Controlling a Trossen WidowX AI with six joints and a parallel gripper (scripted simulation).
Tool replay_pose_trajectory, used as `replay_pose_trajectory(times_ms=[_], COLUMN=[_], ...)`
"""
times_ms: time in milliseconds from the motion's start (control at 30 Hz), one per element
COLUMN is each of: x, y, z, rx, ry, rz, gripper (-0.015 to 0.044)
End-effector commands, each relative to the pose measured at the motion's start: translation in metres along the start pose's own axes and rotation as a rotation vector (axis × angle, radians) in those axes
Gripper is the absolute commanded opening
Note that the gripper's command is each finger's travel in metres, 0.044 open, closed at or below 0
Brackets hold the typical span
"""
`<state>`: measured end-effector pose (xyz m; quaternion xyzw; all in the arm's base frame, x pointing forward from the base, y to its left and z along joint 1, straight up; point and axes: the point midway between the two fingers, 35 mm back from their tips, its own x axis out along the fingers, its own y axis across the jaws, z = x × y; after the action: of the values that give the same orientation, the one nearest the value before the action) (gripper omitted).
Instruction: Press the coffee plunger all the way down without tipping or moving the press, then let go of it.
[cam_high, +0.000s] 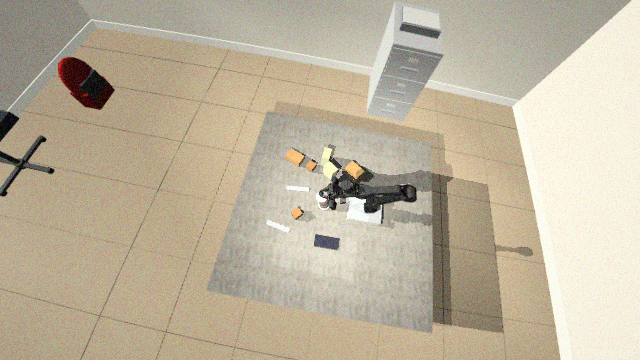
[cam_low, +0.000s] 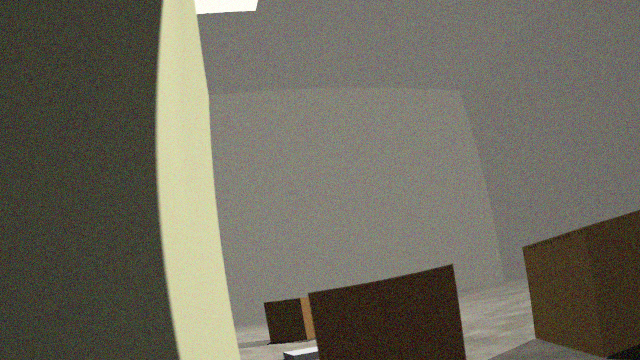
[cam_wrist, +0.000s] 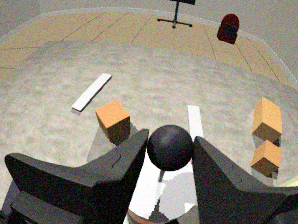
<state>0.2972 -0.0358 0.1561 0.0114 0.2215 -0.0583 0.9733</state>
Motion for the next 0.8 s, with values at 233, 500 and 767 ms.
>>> replay_pose_trajectory(times_ms=[233, 500, 767], x=[0.0074, 0.0086, 0.0097], y=[0.0001, 0.0001, 0.0001], z=[-0.0157, -0.0145, -0.0136], rx=[0.004, 0.004, 0.004], ry=[0.06, 0.06, 0.06], rz=[-0.001, -0.001, -0.001], gripper=[0.0119, 0.0119, 0.0119])
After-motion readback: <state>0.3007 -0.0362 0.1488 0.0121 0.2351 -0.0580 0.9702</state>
